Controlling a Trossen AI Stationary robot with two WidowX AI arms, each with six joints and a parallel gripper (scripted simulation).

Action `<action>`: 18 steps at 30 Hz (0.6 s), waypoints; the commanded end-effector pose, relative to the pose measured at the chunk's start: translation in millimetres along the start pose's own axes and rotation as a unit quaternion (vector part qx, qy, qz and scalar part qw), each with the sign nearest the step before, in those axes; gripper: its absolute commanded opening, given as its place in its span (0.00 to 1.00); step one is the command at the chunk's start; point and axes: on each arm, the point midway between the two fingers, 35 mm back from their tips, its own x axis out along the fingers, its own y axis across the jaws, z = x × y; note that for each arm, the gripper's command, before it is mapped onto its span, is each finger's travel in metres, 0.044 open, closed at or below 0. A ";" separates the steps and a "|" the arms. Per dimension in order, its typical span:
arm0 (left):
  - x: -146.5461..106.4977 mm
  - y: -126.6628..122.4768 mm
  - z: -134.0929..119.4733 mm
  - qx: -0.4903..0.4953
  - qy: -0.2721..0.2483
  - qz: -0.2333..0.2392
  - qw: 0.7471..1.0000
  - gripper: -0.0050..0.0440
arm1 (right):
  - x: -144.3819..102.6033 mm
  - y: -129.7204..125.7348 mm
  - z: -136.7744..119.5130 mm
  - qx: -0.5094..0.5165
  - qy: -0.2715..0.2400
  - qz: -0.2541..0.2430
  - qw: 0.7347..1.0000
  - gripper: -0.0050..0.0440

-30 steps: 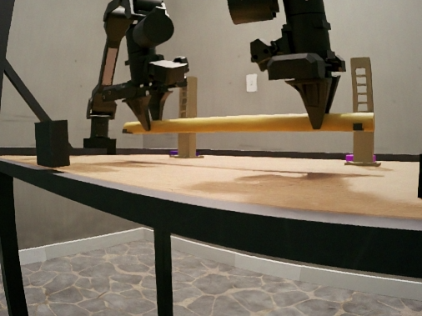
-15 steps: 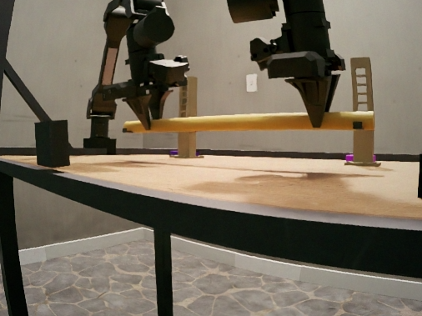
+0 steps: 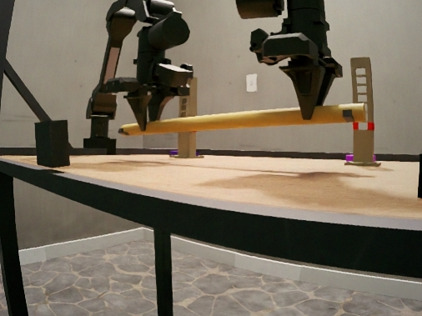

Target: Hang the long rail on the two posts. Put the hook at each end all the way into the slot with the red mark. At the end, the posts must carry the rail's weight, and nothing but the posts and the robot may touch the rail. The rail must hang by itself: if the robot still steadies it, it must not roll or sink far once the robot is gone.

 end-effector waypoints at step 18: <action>-18.4 13.7 12.2 0.009 -0.043 -0.183 0.982 0.00 | -1.5 -9.4 -8.8 0.002 0.007 0.167 0.986 0.00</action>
